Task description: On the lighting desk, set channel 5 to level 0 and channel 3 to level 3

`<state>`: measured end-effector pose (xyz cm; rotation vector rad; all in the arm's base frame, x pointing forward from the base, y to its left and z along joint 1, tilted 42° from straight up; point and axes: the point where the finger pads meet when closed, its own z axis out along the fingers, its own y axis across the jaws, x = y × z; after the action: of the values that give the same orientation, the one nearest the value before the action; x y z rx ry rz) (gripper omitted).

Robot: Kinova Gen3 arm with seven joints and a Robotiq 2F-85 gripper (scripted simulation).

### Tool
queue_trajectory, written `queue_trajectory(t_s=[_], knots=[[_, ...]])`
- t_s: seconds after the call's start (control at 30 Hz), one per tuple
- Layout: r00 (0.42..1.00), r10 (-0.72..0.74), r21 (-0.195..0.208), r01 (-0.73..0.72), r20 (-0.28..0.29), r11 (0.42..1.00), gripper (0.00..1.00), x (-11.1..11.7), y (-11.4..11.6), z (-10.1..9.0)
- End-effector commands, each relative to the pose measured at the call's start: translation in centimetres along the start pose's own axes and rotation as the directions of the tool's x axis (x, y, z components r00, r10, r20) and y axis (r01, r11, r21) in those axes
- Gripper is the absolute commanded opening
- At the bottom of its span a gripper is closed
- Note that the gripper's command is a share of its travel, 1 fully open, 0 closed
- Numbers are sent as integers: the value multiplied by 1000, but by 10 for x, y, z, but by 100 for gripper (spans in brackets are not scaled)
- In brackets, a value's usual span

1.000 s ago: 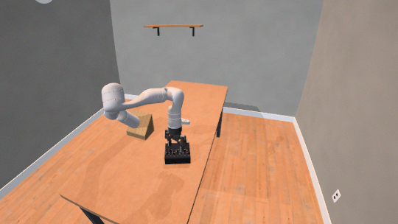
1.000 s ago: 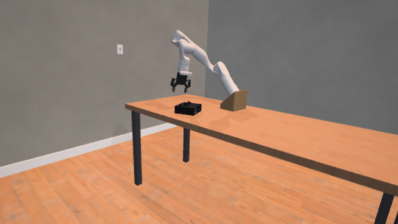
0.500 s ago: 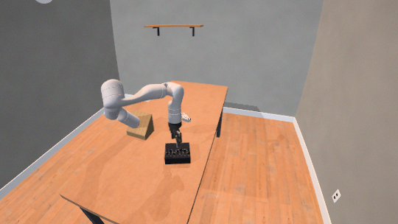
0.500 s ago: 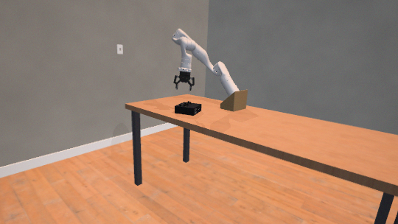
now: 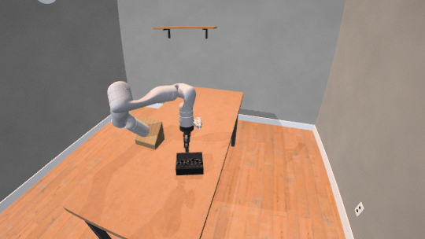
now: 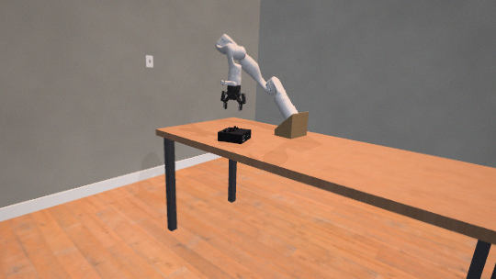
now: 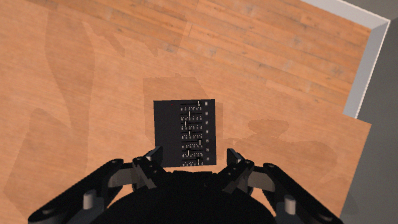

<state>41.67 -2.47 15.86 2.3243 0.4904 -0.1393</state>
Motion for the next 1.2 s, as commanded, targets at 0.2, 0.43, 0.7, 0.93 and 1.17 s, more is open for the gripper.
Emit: queue_trajectory(t_s=[0.2, 0.43, 0.7, 0.93, 1.17], knots=[[982, 190, 31, -190, -5, 981, 100, 2, -13, -12], [969, 246, 39, -246, -2, 968, 100, 1, -17, -14], [959, 282, 45, -282, 1, 958, 100, 1, -19, -16], [959, 285, 45, -285, 1, 958, 100, 1, -19, -16], [959, 285, 45, -285, 1, 958, 100, 1, -19, -16]])
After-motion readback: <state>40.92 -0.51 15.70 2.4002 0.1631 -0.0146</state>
